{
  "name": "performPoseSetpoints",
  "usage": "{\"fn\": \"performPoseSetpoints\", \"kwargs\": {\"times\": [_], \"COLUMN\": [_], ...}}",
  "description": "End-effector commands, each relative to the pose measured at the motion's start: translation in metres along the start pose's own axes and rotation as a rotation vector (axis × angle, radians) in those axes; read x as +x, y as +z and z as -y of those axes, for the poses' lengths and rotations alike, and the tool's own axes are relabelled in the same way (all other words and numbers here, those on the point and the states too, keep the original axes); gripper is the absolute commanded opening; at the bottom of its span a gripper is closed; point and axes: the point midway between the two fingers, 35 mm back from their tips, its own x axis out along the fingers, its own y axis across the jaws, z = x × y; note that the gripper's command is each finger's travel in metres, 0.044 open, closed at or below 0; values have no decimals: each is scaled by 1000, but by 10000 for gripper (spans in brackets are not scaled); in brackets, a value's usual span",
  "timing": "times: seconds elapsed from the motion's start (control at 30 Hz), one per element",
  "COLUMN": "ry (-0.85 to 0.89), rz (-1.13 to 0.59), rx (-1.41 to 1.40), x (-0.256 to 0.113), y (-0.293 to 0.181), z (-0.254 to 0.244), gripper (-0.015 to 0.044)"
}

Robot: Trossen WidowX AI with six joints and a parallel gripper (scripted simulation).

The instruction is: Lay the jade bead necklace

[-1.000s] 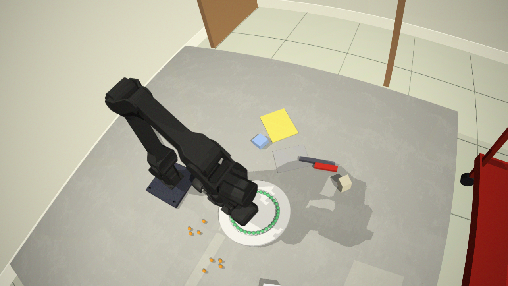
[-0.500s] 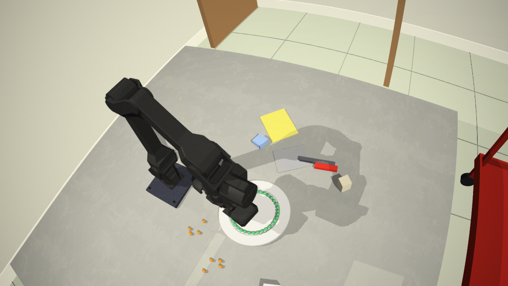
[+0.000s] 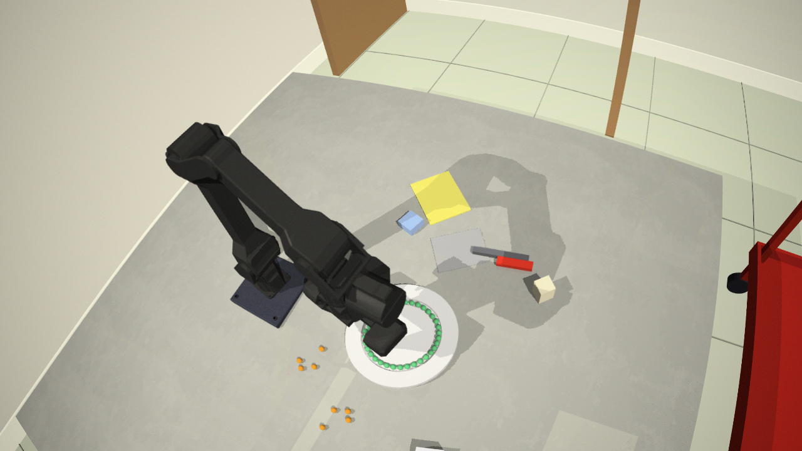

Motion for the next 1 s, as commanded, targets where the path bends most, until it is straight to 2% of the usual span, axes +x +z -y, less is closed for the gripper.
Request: {"fn": "performPoseSetpoints", "kwargs": {"times": [0.0, 0.43, 0.67, 0.83, 0.97], "ry": [1, 1, 1, 1, 1], "rz": [0, 0, 1, 1, 1], "rx": [-6, -6, 102, 105, 105], "x": [-1, -1, -32, -32, -19], "y": [0, 0, 12, 12, 12], "z": [0, 0, 2, 2, 2], "gripper": [440, 440, 256, 125, 120]}}
